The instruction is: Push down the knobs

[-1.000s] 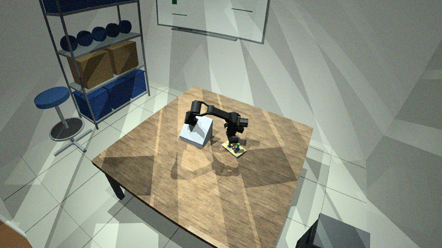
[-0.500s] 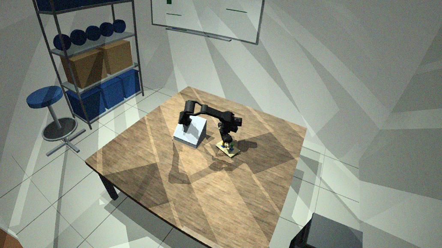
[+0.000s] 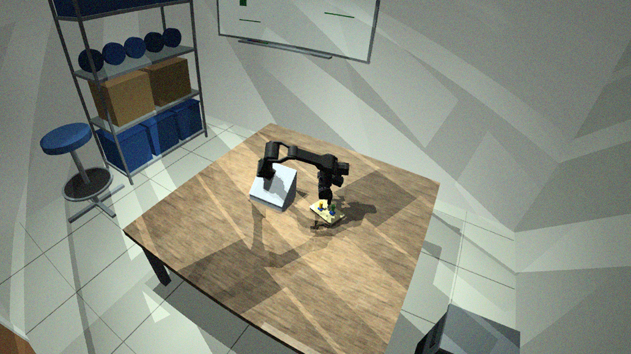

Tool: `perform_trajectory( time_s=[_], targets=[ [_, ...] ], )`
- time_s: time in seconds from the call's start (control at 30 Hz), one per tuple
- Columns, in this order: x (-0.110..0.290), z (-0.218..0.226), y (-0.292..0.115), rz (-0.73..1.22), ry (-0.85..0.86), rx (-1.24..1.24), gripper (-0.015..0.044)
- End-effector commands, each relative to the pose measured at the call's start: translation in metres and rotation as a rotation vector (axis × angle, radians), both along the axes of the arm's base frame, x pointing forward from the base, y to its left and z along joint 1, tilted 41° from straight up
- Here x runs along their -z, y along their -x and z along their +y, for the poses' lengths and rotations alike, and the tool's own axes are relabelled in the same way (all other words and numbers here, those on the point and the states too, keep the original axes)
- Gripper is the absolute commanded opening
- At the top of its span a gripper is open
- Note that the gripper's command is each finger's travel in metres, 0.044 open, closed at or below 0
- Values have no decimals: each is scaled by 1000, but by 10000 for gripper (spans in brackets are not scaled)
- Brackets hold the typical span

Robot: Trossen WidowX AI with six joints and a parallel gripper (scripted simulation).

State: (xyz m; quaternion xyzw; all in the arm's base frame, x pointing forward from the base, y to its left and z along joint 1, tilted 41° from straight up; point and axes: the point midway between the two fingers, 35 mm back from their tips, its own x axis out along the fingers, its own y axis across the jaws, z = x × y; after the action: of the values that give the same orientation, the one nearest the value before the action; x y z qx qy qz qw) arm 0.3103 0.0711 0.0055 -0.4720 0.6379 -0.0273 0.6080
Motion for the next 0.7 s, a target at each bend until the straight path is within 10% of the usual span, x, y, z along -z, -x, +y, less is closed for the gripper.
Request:
perform_trajectory(
  time_s=[0.0,0.67],
  targets=[
    [-1,3,-6,-67,-16,88,0],
    [-16,20,-40,-496,-150,614,0]
  ],
)
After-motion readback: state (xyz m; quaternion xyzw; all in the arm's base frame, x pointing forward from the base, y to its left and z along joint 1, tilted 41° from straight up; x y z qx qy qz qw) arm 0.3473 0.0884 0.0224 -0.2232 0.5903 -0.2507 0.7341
